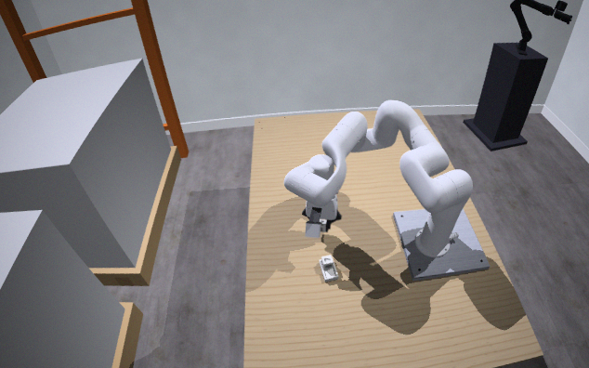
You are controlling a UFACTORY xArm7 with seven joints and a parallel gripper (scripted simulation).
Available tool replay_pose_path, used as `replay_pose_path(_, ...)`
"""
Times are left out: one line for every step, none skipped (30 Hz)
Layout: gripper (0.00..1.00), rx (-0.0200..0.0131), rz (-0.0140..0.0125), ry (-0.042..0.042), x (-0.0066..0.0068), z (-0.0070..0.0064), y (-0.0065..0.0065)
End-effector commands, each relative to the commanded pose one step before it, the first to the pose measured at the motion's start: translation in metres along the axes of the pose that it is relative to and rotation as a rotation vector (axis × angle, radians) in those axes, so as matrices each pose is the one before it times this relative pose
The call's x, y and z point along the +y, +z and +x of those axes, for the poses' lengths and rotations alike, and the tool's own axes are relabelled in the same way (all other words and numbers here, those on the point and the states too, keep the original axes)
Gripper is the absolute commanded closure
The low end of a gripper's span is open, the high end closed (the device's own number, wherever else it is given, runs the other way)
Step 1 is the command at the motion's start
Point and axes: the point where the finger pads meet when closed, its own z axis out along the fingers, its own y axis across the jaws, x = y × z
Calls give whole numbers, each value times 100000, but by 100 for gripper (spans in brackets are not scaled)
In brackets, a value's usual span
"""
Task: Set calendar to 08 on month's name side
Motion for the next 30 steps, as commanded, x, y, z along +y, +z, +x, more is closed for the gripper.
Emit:
replay_pose_path(71, -29, -442, 49, 183, 5, 1296)
replay_pose_path(71, 0, 0, -1, 0, -2, 211)
replay_pose_path(71, 0, 0, 1, 1, -2, 170)
replay_pose_path(71, 0, 0, 0, 0, 0, 0)
replay_pose_path(71, 0, 0, 0, 0, 0, 0)
replay_pose_path(71, 0, 0, 0, 1, -1, 130)
replay_pose_path(71, 0, 0, 0, 0, -1, 93)
replay_pose_path(71, 0, 0, 0, 0, -1, 60)
replay_pose_path(71, 0, 0, 0, 0, 0, 33)
replay_pose_path(71, 0, 0, 0, 0, 0, 13)
replay_pose_path(71, 0, 0, 0, 0, 0, 2)
replay_pose_path(71, 0, 0, 0, 0, 0, 0)
replay_pose_path(71, 0, 0, 0, 0, 0, 0)
replay_pose_path(71, 0, 0, 0, 0, 0, 0)
replay_pose_path(71, 0, 0, 0, 0, 0, 0)
replay_pose_path(71, 0, 0, 0, 0, 0, 0)
replay_pose_path(71, 0, 0, 0, 0, 0, 0)
replay_pose_path(71, 0, 0, 0, 0, 0, 0)
replay_pose_path(71, 0, 0, 0, 0, 0, 0)
replay_pose_path(71, 0, 0, 0, 0, 0, 0)
replay_pose_path(71, 0, 0, 0, 0, 0, 0)
replay_pose_path(71, 0, 0, 0, 0, 0, 0)
replay_pose_path(71, 0, 0, 0, 0, 0, 0)
replay_pose_path(71, 0, 0, 0, 0, 0, 0)
replay_pose_path(71, 0, 0, 0, 0, 0, 0)
replay_pose_path(71, 0, 0, 0, 0, 0, 0)
replay_pose_path(71, 0, 0, 0, 0, 0, 0)
replay_pose_path(71, 0, 0, 0, 0, 0, 0)
replay_pose_path(71, 0, 0, 0, 0, 0, 0)
replay_pose_path(71, 0, 0, 0, 0, 0, 0)
